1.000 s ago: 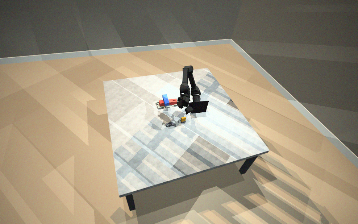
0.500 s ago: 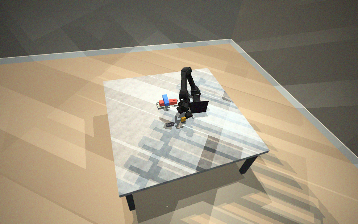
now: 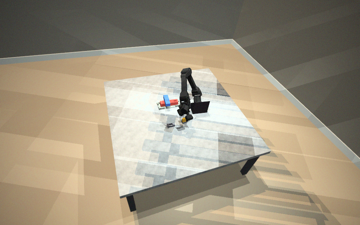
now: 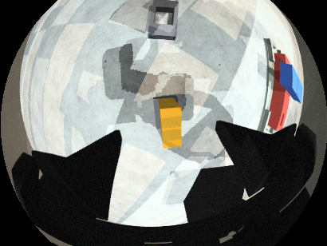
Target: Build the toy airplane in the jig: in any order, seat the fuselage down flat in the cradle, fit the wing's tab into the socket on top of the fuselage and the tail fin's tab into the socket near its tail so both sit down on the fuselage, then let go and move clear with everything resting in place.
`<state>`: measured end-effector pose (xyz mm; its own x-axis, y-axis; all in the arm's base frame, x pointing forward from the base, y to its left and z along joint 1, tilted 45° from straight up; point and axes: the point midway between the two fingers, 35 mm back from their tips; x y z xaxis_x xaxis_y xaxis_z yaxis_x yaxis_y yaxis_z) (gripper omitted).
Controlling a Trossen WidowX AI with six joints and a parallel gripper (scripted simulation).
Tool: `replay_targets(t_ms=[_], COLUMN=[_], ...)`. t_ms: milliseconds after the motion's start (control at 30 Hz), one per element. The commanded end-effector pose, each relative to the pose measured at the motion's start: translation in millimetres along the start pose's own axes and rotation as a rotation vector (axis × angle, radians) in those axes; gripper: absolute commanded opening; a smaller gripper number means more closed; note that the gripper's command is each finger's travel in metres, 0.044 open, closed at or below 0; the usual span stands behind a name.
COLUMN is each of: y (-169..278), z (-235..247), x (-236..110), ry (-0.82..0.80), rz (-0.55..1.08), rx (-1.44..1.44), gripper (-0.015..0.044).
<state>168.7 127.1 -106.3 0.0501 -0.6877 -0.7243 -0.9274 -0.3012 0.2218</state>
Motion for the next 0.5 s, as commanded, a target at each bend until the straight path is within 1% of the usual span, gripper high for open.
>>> replay_targets(t_ms=[0, 467], y=[0.7, 1.1], z=[-0.7, -1.3], x=[6.8, 29.2], ry=[0.004, 0.005], rz=[0.000, 0.000], rx=[-0.006, -0.006], gripper=[0.0440, 0.0440])
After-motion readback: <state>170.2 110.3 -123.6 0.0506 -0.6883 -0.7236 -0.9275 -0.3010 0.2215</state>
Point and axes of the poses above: the point midway between the two fingers, 35 mm back from their tips, its own x axis out along the fingers, its own z axis across the jaws, y = z × x, and after that the axes turned 9 degrees about -x, right-handed
